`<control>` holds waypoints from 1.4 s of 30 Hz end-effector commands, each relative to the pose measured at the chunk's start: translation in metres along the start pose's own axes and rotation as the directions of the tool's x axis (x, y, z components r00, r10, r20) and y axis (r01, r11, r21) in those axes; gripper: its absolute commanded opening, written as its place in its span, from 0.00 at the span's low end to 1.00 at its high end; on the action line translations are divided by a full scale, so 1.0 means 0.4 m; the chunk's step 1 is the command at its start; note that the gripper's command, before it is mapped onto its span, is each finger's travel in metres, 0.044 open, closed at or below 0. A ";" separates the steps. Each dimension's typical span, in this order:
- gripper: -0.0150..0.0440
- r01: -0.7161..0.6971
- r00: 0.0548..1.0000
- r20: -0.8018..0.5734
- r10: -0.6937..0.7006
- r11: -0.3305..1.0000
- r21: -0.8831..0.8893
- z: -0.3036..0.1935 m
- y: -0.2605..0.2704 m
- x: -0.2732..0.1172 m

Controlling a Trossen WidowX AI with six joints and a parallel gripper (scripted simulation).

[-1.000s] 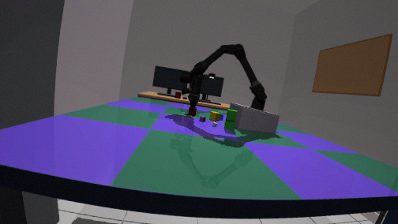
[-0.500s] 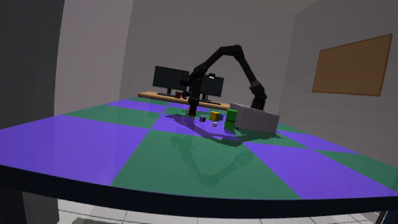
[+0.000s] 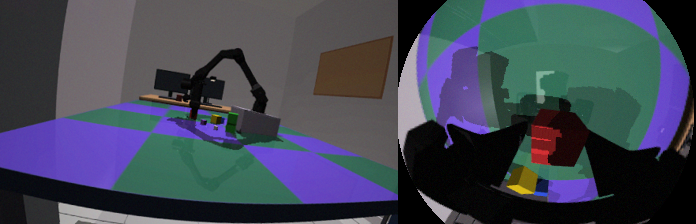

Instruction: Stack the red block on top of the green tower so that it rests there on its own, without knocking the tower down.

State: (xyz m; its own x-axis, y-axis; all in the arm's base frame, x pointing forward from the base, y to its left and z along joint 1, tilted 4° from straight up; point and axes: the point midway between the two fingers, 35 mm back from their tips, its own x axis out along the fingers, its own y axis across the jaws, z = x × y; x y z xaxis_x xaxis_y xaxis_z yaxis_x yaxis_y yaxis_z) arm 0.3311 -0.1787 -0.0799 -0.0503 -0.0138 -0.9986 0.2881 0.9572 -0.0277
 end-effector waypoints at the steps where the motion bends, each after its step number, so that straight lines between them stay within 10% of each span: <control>1: 0.73 -0.003 1.000 0.000 0.003 1.000 -0.004 0.000 0.001 0.000; 17: 0.25 -0.003 1.000 0.000 0.003 1.000 -0.004 0.001 0.000 -0.051; 42: 0.25 -0.003 1.000 0.001 0.003 1.000 -0.004 0.001 -0.001 -0.298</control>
State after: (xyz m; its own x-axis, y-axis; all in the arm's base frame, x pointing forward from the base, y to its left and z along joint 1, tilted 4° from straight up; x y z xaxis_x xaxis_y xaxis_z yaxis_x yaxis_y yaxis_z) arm 0.3365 -0.1776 0.0346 -0.0558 -0.0104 -0.9984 0.2808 0.9594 -0.0257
